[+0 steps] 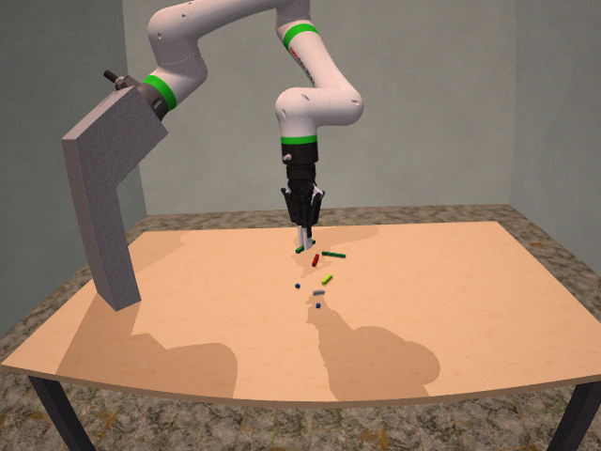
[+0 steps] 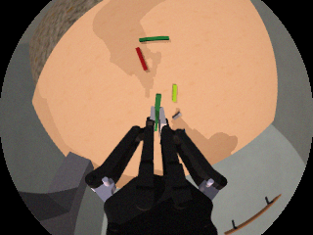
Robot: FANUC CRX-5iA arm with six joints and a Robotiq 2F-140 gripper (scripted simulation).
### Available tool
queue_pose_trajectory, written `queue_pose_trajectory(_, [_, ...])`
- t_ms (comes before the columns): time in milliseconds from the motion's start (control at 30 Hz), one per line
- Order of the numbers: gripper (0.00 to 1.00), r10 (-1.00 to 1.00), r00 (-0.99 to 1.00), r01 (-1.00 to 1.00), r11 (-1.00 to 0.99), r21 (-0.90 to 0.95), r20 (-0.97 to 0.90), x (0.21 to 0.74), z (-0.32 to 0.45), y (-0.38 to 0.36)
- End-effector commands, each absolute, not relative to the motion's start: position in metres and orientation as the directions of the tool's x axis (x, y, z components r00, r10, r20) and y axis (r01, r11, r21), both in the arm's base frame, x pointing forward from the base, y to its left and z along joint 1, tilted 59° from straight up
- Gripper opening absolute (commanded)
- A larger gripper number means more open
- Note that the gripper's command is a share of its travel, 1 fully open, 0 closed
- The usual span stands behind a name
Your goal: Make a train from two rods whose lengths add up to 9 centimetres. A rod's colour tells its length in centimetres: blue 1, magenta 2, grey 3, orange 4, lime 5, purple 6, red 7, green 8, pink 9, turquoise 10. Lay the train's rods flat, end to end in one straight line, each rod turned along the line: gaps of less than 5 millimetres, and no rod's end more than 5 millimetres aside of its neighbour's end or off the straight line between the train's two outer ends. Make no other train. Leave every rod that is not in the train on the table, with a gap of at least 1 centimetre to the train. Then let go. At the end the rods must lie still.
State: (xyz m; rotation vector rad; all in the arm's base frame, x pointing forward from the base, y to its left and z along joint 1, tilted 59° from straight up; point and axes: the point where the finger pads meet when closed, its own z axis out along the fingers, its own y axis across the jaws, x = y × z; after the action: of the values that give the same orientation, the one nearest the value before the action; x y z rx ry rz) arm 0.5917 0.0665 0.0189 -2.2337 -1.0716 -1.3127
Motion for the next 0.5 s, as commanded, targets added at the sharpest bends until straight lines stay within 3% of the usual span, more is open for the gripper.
queue_pose_trajectory(0, [0.03, 0.437, 0.290, 0.747, -0.660, 0.084, 0.852, 0.593, 0.018, 0.067])
queue_pose_trajectory(467, [0.03, 0.437, 0.290, 0.747, -0.660, 0.084, 0.852, 0.616, -0.002, 0.090])
